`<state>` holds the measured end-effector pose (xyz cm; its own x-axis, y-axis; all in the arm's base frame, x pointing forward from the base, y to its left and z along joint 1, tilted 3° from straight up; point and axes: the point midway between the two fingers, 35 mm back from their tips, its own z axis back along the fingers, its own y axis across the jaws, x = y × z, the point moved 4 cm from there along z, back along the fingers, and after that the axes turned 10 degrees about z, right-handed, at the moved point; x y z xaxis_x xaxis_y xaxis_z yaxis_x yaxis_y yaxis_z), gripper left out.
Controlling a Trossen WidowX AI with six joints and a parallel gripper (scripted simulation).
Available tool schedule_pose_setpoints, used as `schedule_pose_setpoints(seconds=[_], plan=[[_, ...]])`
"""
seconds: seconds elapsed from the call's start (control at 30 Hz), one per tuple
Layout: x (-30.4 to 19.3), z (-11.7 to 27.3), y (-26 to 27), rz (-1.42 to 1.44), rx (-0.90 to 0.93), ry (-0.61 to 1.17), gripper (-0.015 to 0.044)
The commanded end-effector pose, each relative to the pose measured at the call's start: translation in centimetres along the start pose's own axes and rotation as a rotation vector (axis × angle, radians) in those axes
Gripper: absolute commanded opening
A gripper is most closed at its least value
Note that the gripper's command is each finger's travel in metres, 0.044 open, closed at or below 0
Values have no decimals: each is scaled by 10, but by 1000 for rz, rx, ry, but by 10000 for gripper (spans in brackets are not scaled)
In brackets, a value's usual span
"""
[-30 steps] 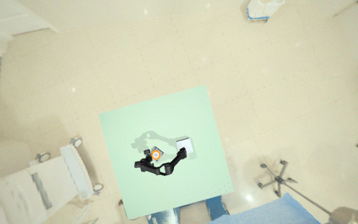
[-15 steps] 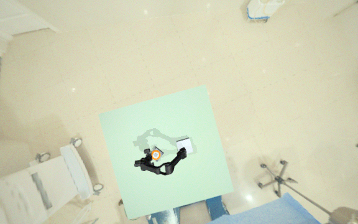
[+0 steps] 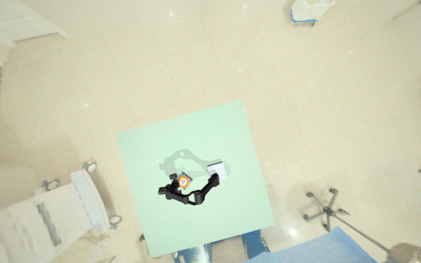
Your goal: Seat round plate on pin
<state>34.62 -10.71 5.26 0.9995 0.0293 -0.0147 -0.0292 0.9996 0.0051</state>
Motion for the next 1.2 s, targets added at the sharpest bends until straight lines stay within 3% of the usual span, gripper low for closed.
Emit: schedule_pose_setpoints(seconds=[0.0,0.23,0.47,1.17], plan=[[-6,-3,-4,-3,-3,13,0],[-6,2,-7,-3,-3,13,0],[-7,44,-4,-3,-3,13,0],[-6,37,-4,-3,0,9,0]])
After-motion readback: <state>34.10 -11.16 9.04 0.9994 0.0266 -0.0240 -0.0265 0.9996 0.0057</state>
